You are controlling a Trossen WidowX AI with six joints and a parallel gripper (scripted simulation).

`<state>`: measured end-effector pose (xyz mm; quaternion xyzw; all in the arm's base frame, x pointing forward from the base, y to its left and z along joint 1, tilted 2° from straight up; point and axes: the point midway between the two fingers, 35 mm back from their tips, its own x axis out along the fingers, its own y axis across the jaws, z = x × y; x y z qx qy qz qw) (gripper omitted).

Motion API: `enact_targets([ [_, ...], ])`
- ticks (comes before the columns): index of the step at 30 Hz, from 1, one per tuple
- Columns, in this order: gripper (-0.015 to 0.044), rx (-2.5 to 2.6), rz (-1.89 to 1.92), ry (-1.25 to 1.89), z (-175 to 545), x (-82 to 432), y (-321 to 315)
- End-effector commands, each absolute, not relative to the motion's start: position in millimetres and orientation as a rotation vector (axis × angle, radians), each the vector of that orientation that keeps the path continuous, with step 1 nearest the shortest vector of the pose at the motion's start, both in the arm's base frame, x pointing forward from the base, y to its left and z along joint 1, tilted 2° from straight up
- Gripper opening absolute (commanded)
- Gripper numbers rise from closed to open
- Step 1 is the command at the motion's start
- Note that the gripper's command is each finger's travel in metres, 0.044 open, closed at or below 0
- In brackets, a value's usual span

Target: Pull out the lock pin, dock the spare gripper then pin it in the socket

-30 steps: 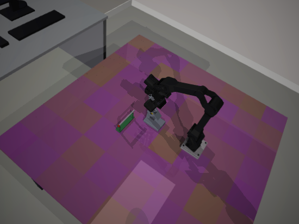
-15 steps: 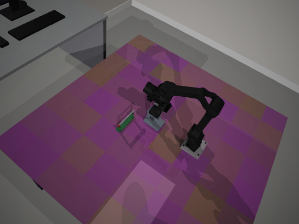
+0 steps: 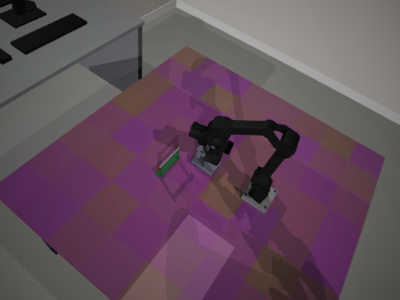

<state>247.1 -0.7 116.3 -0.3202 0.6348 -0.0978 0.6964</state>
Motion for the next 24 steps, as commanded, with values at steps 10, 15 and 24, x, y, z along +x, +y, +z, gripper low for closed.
enact_targets([
  [10,0.0,-0.99,-0.176,1.403,130,231,10],
  [15,0.0,-1.101,-0.155,1.39,135,225,14],
  [24,0.0,-1.308,-0.106,1.356,145,215,23],
])
